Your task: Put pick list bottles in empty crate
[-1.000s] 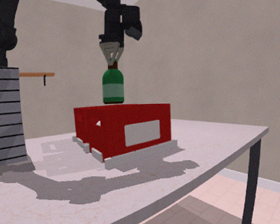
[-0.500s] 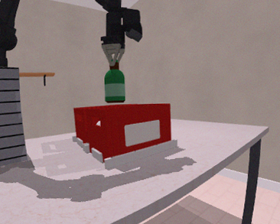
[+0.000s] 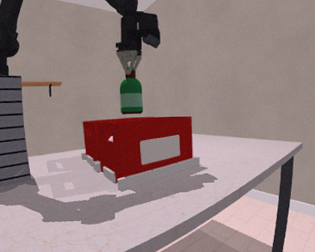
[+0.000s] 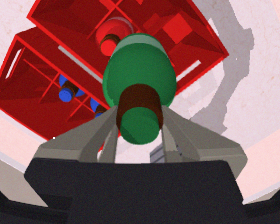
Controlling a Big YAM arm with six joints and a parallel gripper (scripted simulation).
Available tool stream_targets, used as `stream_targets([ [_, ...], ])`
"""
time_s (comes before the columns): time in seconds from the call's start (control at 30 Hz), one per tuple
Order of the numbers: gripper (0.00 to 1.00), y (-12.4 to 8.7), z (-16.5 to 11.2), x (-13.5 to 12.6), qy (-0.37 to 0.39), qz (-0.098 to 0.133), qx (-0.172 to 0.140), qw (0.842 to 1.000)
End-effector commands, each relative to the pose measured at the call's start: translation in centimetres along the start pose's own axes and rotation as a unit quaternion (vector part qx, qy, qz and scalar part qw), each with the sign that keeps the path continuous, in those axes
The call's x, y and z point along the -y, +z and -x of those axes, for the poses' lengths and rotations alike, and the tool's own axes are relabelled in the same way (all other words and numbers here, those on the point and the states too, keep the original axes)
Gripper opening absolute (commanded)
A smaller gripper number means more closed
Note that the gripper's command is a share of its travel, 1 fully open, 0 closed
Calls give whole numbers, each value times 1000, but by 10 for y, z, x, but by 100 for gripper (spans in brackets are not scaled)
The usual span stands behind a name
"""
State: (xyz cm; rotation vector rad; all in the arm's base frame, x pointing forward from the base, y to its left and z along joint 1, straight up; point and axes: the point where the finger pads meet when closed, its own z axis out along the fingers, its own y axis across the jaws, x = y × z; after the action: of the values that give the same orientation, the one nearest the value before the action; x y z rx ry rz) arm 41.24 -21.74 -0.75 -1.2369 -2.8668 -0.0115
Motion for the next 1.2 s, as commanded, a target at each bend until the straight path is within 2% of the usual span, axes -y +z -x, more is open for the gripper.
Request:
stream_targets([
  [0.0,0,-38,30,-22,7,13,42,999],
  [0.1,0,-31,28,-28,7,11,35,999],
  [0.23,0,-38,28,-37,7,14,42,999],
  [0.4,0,-30,27,-40,9,11,34,999],
  [0.53,0,-39,27,-51,7,16,43,999],
  [0.67,0,-30,24,-59,7,12,34,999],
  [0.77,0,-40,25,-66,7,17,43,999],
  [0.93,0,-33,26,-66,13,13,36,999],
  [1.1,0,-39,23,-82,7,17,41,999],
  [1.17,0,-33,21,-86,7,14,36,999],
])
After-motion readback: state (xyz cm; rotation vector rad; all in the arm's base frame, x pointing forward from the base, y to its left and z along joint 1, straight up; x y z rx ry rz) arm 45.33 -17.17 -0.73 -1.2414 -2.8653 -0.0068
